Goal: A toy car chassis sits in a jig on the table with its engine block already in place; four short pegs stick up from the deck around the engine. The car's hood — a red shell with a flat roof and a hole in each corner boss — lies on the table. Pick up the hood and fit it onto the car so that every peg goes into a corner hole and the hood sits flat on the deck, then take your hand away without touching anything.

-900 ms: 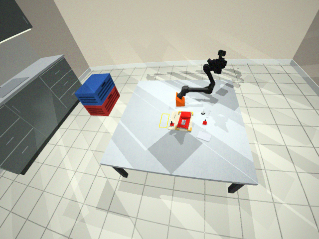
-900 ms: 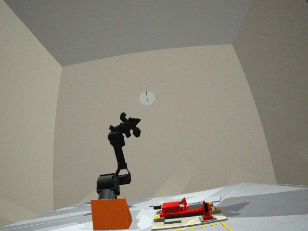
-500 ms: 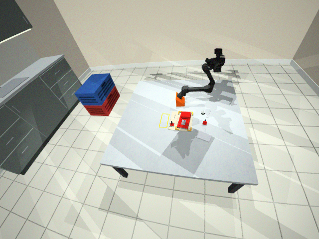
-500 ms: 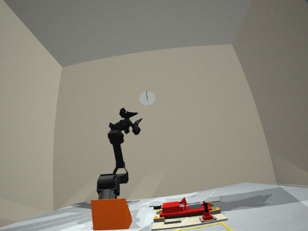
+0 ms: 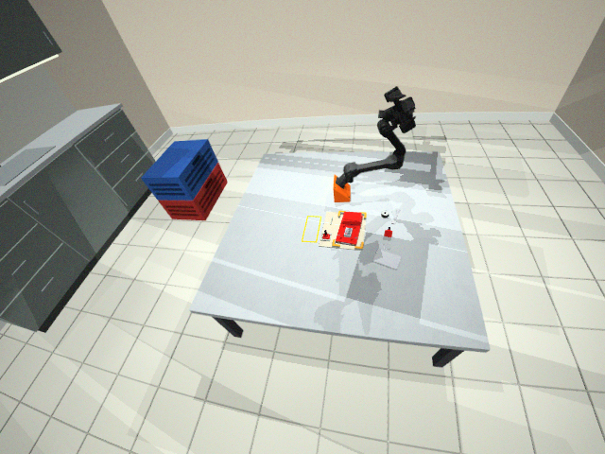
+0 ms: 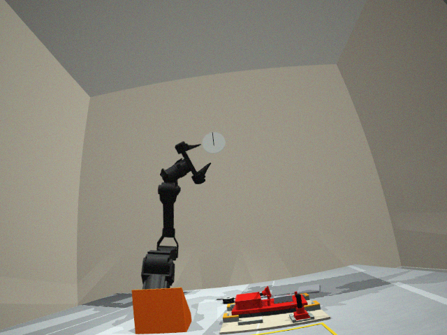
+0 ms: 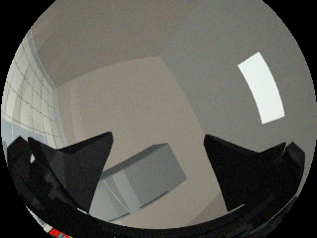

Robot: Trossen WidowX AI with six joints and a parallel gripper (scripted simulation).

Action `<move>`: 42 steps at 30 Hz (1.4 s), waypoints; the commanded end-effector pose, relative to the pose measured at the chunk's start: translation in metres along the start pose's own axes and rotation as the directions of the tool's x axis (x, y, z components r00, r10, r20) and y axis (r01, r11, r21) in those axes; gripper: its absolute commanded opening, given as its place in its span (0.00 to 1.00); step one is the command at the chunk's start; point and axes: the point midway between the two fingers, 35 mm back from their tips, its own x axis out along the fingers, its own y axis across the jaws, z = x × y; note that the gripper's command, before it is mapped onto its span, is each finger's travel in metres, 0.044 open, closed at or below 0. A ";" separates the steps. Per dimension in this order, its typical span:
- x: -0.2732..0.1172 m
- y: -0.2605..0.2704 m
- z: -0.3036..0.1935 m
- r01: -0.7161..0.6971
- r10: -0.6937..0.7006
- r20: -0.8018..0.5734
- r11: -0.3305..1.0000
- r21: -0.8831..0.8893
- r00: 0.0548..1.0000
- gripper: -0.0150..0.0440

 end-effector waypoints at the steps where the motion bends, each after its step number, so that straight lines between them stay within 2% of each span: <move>1: 0.007 -0.017 -0.038 0.042 -0.026 -0.080 0.977 0.207 0.996 1.00; 12: 0.021 -0.027 -0.147 0.214 0.013 -0.336 0.749 0.628 0.942 1.00; 21: 0.023 0.001 -0.224 0.381 0.122 -0.503 0.509 0.772 0.856 1.00; 25: 0.020 0.014 -0.247 0.444 0.168 -0.554 0.431 0.785 0.815 1.00; 30: 0.008 0.044 -0.289 0.579 0.274 -0.644 0.285 0.764 0.714 1.00; 36: -0.013 0.087 -0.331 0.738 0.416 -0.716 0.141 0.660 0.561 1.00; 42: -0.042 0.134 -0.362 0.876 0.560 -0.739 0.050 0.480 0.373 1.00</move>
